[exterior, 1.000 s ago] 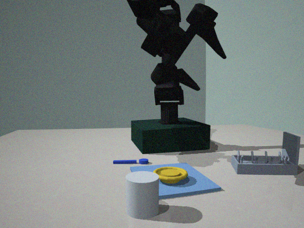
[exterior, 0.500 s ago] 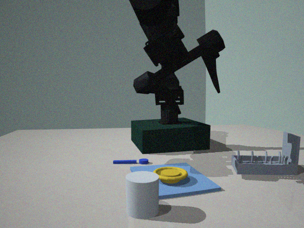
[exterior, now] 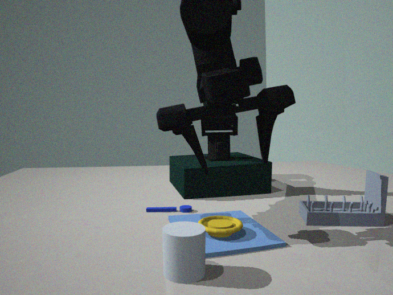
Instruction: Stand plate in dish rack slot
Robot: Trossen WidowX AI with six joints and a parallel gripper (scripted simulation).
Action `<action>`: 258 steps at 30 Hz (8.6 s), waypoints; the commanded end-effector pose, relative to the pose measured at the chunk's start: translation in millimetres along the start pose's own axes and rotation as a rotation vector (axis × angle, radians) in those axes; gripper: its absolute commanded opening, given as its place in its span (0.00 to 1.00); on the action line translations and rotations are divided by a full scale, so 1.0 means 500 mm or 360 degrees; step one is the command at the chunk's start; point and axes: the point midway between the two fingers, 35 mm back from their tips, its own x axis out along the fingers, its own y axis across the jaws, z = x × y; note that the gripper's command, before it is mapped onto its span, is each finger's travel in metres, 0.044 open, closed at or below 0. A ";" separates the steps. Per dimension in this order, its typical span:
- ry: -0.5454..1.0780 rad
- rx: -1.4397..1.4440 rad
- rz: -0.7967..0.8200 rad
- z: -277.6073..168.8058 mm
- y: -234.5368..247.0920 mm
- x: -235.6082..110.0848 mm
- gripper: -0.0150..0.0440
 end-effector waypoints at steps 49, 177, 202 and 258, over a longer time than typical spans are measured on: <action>0.0166 -0.0478 -0.0290 0.017 -0.064 0.163 0.93; -0.0536 -0.0418 0.0994 0.056 0.270 0.162 0.25; -0.1224 -0.1159 0.1405 -0.013 0.244 0.154 0.25; -0.1722 -0.1818 0.1504 -0.135 0.236 0.198 0.25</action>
